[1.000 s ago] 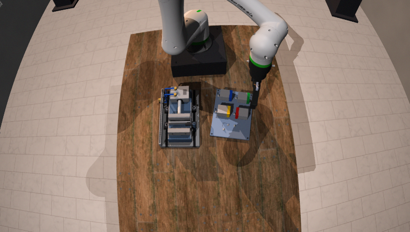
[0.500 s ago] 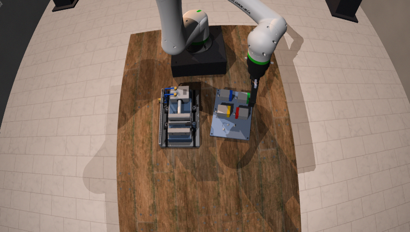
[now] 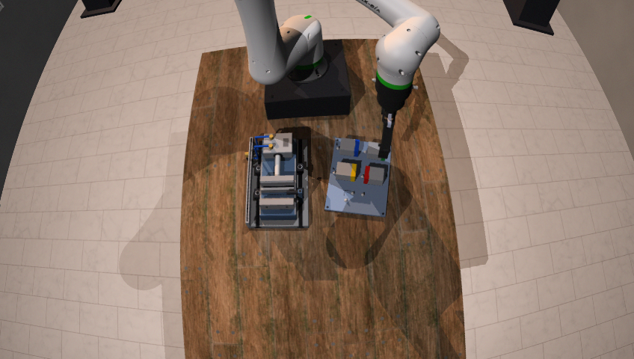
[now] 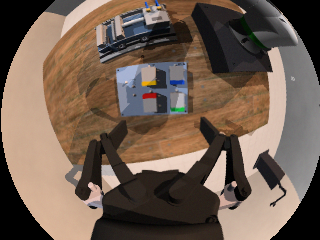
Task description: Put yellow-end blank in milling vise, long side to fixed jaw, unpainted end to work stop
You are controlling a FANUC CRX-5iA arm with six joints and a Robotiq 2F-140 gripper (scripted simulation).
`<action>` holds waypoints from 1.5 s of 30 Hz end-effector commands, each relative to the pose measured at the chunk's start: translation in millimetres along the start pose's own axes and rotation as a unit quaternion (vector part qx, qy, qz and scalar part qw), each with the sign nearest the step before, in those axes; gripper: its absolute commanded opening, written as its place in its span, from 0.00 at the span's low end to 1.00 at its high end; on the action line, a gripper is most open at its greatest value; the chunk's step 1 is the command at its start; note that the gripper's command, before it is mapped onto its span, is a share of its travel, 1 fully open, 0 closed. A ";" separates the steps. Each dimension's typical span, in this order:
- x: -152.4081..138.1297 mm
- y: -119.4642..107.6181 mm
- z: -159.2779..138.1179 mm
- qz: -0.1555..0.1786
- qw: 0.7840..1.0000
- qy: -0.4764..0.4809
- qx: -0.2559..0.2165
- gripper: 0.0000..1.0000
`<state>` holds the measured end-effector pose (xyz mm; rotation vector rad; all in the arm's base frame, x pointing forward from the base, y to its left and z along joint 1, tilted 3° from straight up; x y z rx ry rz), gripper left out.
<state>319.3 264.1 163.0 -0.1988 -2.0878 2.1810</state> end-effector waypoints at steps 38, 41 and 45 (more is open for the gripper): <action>-5.6 -110.3 56.2 0.000 1.000 0.000 0.000 1.00; -6.0 -118.2 60.3 0.000 1.000 0.000 0.000 1.00; -6.2 -123.4 63.0 0.000 1.000 0.000 0.000 1.00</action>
Point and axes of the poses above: the point where the finger pads meet when closed, its own y axis out along the fingers, its own x axis across the jaws, z = x × y, the point moved 7 cm from there along -y, back along the fingers, and after that the axes turned 6 degrees about y, right-handed, at the moved point
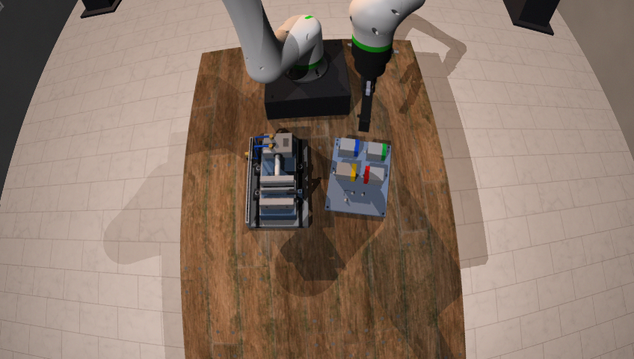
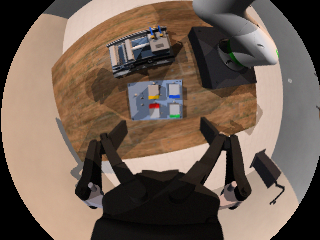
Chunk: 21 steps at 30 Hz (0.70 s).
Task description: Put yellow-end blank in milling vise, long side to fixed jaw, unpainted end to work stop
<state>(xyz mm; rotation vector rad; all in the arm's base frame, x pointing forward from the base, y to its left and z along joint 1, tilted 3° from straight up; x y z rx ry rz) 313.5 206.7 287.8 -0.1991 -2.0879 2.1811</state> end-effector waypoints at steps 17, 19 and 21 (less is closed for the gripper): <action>0.2 7.2 -4.1 0.000 1.000 0.000 0.000 1.00; 0.2 7.7 -4.4 0.000 1.000 0.000 0.000 1.00; 0.2 8.3 -4.7 0.000 1.000 0.000 0.000 1.00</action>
Point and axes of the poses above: the point where the finger pads meet when closed, its own y axis out along the fingers, its own x axis across the jaws, z = x × y, the point moved 7 cm from there along -y, back along the fingers, and after that the axes turned 6 degrees about y, right-handed, at the moved point
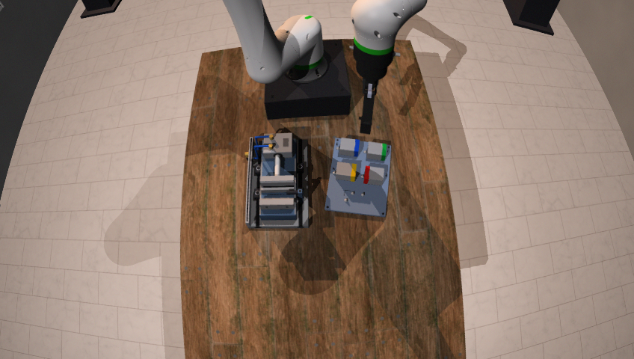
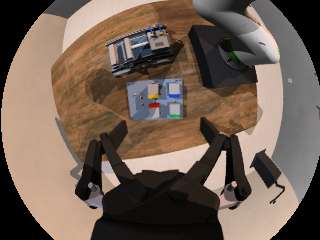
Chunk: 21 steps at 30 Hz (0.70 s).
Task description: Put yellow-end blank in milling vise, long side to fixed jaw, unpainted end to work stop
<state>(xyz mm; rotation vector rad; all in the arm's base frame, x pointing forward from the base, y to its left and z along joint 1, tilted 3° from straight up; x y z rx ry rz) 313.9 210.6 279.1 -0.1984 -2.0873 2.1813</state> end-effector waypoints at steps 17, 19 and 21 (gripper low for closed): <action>-0.1 3.8 -2.5 0.001 1.000 0.000 -0.001 1.00; -0.1 4.1 -2.7 0.001 1.000 0.000 -0.001 1.00; -0.1 4.4 -2.8 0.001 1.000 0.000 -0.001 1.00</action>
Point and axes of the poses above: the point where the finger pads meet when closed, its own y axis out along the fingers, its own x axis across the jaws, z = x × y, the point moved 7 cm from there along -y, back along the fingers, and after that the axes turned 6 degrees about y, right-handed, at the moved point
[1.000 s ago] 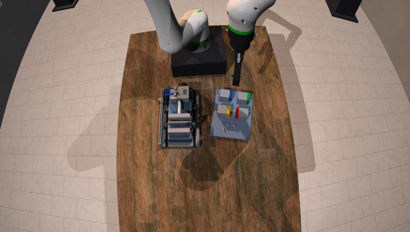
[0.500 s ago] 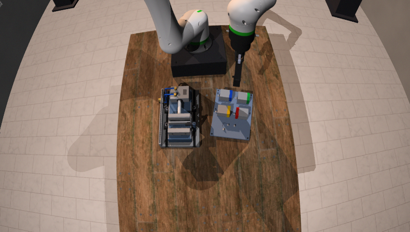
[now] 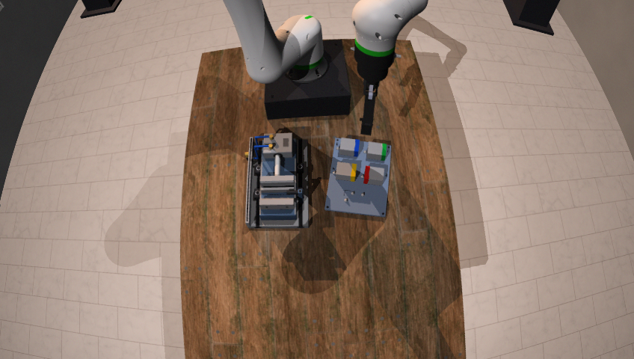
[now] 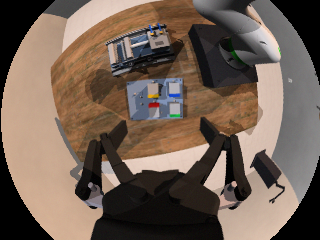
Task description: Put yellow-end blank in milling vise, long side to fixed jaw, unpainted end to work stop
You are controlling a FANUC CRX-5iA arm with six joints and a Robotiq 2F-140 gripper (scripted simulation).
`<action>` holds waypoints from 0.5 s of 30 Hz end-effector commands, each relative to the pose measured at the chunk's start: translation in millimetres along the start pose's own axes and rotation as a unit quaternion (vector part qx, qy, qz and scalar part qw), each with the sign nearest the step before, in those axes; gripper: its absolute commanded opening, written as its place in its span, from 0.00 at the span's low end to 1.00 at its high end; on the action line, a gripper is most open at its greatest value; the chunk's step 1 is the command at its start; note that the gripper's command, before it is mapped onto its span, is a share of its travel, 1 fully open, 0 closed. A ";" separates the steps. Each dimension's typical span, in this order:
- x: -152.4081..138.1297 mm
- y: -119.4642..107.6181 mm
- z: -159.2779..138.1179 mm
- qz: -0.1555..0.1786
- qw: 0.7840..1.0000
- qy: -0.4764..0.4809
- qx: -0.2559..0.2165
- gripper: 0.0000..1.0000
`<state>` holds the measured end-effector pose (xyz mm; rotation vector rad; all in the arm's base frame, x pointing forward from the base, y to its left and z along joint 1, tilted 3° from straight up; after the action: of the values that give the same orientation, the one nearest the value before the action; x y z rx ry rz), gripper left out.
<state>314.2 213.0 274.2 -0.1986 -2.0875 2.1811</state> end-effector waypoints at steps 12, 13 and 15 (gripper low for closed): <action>-0.2 1.4 -1.2 0.001 1.000 -0.023 0.000 1.00; -0.1 1.6 -1.3 0.001 1.000 -0.031 0.000 1.00; -0.1 2.1 -1.5 0.001 0.999 -0.046 0.000 1.00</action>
<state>314.2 214.0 271.9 -0.1396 -2.1162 2.2124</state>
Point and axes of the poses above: the point where the finger pads meet when closed, its own y axis out along the fingers, its own x axis across the jaws, z = x × y, the point moved 7 cm from there along -y, back along the fingers, and after that the axes turned 6 degrees about y, right-handed, at the moved point
